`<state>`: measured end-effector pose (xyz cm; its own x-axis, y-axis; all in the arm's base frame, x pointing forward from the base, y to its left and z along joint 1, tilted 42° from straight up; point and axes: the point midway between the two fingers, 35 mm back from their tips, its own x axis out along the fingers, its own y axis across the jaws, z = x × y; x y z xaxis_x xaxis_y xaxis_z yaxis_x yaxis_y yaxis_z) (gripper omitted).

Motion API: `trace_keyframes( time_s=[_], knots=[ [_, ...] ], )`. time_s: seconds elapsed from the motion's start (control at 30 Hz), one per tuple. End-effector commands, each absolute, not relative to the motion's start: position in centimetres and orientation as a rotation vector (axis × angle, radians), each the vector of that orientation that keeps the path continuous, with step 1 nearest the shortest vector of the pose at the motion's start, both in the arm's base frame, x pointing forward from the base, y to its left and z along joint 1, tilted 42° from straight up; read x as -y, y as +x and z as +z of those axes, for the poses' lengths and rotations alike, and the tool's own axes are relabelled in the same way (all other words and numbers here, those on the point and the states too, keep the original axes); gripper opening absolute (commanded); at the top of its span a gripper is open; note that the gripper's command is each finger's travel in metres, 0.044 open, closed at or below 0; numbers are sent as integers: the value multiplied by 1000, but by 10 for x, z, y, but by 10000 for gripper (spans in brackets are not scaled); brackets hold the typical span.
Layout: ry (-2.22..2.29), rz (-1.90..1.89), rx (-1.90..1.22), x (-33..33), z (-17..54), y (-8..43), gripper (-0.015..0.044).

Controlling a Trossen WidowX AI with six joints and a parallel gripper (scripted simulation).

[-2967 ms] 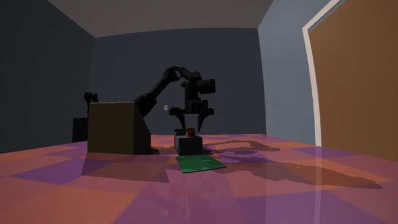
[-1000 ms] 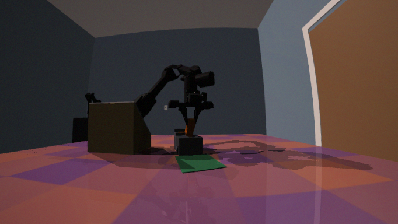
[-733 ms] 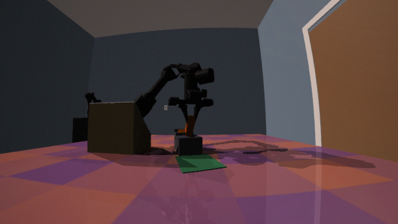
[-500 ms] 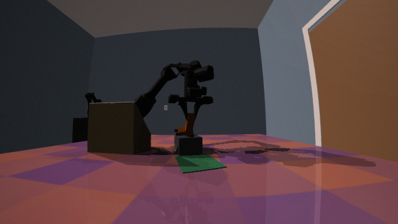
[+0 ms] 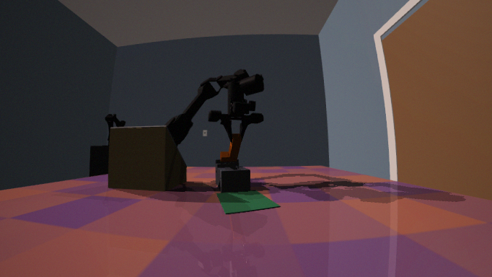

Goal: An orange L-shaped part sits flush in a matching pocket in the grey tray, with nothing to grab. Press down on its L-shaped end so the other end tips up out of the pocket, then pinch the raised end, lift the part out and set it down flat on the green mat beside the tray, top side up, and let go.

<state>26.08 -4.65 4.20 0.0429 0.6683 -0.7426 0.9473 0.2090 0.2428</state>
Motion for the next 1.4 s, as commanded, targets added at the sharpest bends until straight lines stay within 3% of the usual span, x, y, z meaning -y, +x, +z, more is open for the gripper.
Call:
trace_keyframes(
  time_s=[0.0,1.37],
  knots=[
    [1522,-445,-1696,48,43,261,0],
    [1517,-448,-1689,154,-46,295,0]
  ],
)
